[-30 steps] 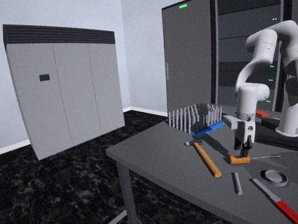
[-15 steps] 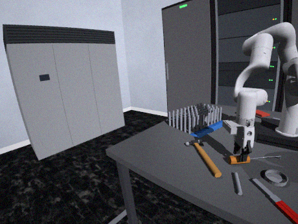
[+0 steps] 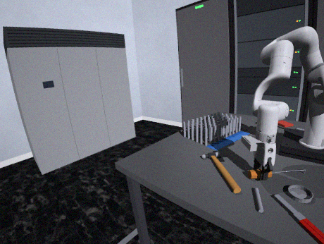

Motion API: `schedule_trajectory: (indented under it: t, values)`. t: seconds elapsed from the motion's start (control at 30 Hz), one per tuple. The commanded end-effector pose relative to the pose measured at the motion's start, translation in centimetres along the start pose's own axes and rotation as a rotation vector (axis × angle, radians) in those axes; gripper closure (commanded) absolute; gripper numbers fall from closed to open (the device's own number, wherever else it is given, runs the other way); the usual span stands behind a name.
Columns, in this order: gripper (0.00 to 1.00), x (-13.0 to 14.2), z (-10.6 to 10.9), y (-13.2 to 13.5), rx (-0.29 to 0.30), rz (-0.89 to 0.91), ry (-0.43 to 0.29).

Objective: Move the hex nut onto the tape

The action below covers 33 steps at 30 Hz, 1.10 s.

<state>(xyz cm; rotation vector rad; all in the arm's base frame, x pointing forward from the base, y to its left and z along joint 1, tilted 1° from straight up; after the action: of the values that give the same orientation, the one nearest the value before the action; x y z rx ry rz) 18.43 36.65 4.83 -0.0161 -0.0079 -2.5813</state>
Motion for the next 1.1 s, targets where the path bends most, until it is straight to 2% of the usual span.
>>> schedule_trajectory:
  t: [0.0,0.57,0.6,1.07]
  values:
    - [0.35,-0.10,-0.32,-0.07,-0.001,0.000,0.004]
    - [0.35,-0.10,-0.50,-0.06,-0.001,0.000,0.004]
    - [1.00,-0.10,-0.50,-0.06,-0.001,0.000,0.004]
    - [1.00,-0.10,-0.50,-0.06,-0.001,0.000,0.004]
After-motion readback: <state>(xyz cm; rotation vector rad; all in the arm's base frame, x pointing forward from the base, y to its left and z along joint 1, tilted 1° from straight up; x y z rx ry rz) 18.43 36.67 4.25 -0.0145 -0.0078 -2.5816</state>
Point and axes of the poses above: the point where the finger pads meet when closed, its own z axis back along the fingers, its own y axis across the jaws, x = y × z, the point moved 8 cm from there along z, back along the fingers, and after that the axes turned 7 degrees about -z, right-handed, at the moved point
